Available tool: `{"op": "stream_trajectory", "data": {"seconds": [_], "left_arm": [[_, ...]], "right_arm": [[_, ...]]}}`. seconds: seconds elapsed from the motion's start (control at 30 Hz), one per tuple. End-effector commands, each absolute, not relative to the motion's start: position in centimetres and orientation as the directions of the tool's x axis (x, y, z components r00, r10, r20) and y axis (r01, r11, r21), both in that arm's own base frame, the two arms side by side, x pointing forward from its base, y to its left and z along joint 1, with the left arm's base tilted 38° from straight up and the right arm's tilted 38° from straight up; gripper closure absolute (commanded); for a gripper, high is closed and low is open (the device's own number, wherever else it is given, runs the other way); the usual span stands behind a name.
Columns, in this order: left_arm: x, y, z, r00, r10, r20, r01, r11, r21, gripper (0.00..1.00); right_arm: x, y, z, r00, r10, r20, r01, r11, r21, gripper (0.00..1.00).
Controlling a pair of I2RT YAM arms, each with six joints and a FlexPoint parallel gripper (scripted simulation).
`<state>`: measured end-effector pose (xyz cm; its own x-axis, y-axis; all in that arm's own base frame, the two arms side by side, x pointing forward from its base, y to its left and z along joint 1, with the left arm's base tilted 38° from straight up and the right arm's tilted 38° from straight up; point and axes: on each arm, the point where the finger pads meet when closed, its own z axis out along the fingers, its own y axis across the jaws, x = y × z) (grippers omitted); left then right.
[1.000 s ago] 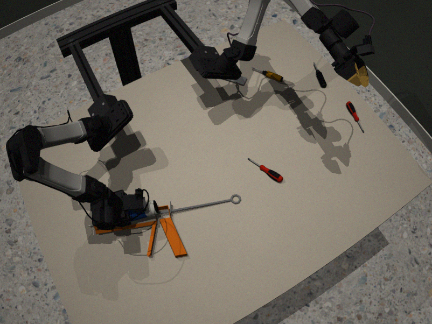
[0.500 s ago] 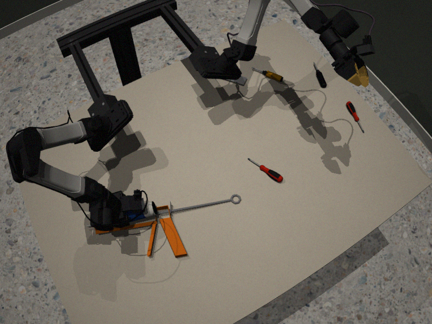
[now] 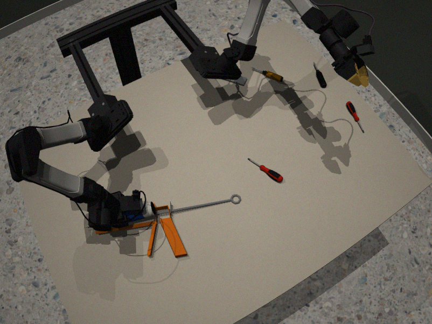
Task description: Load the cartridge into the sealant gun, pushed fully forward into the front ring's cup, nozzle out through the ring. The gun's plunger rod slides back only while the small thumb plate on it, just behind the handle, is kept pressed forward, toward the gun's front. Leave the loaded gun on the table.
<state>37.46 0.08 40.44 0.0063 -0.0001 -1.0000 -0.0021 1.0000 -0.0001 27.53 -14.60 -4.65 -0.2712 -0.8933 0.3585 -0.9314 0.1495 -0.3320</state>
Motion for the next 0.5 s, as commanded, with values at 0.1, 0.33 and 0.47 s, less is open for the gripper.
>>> {"op": "stream_trajectory", "data": {"seconds": [0.1, 0.33, 0.47], "left_arm": [[37.72, -0.38, 39.82, -0.010, 0.007, -1.000, 0.004, 1.000, 0.007, 0.32], [37.72, -0.38, 39.82, -0.010, 0.007, -1.000, 0.004, 1.000, 0.007, 0.32], [37.72, -0.38, 39.82, -0.010, 0.007, -1.000, 0.004, 1.000, 0.007, 0.32]], "right_arm": [[28.09, -14.86, -3.51, -0.269, -0.902, 0.337, -0.924, 0.142, -0.356, 1.00], [27.95, -15.03, -3.31, -0.271, -0.901, 0.339, -0.923, 0.144, -0.357, 1.00], [27.97, -15.23, -3.16, -0.273, -0.900, 0.340, -0.922, 0.144, -0.358, 1.00]]}}
